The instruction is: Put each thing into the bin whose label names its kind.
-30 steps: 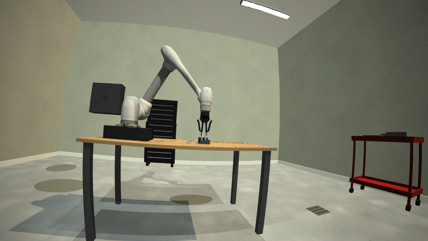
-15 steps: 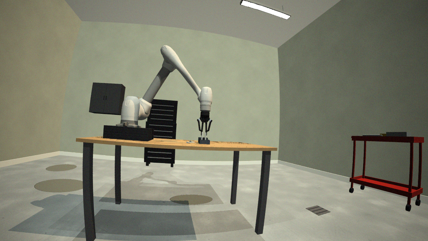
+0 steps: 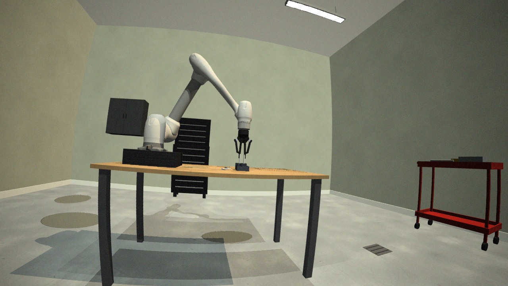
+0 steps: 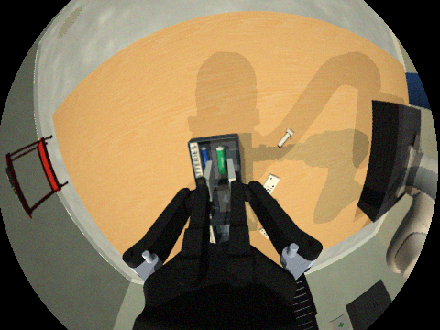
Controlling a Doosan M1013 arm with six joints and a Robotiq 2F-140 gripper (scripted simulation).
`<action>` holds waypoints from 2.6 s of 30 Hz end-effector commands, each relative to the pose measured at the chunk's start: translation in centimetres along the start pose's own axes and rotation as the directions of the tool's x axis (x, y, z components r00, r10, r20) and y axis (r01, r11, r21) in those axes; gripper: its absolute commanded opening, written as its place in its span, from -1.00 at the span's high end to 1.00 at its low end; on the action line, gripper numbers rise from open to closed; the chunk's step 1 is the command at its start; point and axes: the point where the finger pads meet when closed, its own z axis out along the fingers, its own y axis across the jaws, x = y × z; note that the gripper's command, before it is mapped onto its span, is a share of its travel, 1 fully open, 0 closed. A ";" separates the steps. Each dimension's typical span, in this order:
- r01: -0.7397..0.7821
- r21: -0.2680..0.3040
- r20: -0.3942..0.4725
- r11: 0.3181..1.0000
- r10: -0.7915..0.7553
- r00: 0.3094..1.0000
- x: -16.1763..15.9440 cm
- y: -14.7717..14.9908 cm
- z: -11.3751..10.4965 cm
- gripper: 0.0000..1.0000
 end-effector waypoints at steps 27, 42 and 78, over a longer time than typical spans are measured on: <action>-0.478 -0.004 0.005 0.878 0.478 0.878 2.2 10.6 -2.2 0.64; -0.672 0.000 0.000 0.741 0.672 0.741 2.8 12.8 -2.3 0.64; -0.672 0.000 0.000 0.741 0.672 0.741 2.6 12.5 -2.3 0.64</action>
